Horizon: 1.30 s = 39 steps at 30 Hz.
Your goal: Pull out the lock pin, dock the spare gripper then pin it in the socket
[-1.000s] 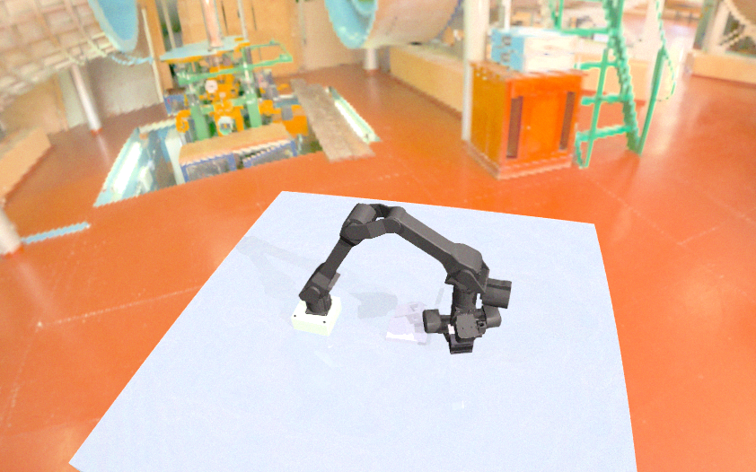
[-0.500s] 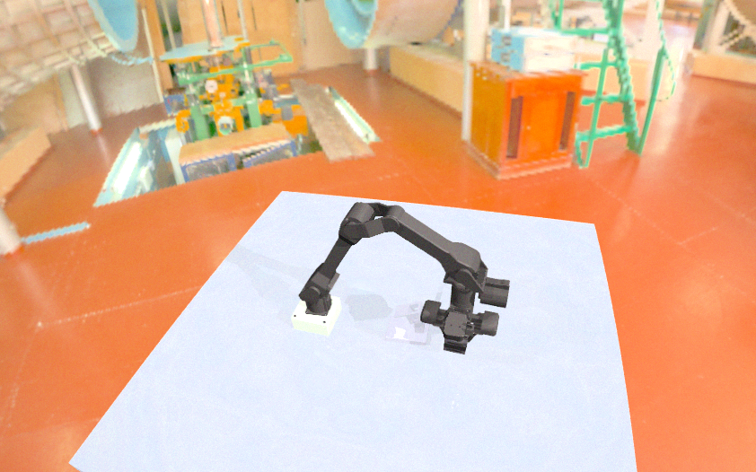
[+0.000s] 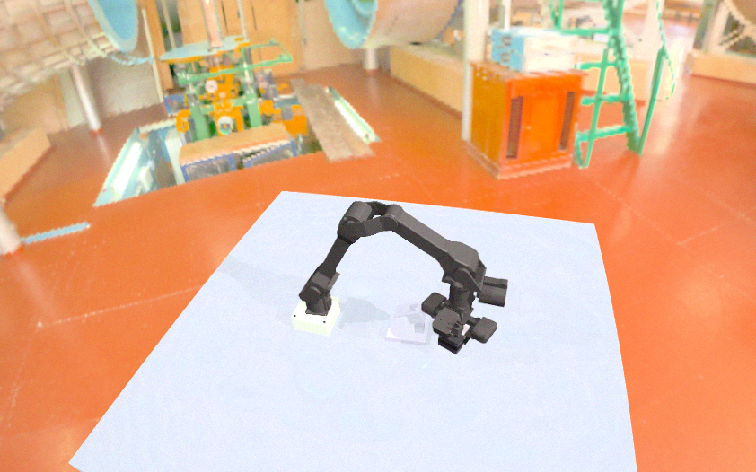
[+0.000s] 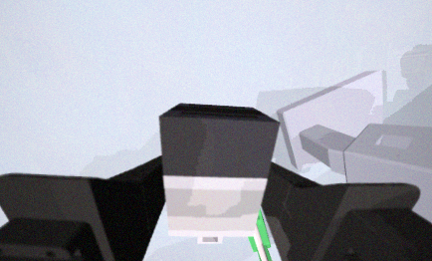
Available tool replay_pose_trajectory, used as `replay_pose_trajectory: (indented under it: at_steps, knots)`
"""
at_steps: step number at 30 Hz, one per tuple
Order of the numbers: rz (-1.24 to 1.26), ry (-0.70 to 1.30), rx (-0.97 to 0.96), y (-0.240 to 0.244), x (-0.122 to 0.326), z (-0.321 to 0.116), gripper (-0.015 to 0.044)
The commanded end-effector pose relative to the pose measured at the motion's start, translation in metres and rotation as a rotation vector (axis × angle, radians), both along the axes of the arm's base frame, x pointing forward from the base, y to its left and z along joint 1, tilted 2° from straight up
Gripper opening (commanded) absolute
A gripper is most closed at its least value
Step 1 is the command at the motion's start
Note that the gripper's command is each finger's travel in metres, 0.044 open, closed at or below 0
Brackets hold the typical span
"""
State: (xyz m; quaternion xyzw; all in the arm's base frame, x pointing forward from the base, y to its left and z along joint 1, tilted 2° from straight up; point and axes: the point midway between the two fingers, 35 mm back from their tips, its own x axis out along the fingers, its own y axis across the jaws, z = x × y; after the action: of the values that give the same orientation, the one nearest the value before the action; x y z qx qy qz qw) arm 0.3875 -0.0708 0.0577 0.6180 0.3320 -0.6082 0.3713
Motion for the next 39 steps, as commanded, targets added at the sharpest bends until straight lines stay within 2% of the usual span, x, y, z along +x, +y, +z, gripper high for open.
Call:
replay_pose_trajectory:
  at_steps: [1,39]
  knots:
    - [-0.112,-0.013,0.002,0.0,0.0,0.002,0.0]
    - [-1.045,-0.051,0.043,0.004,-0.011,0.003,0.0]
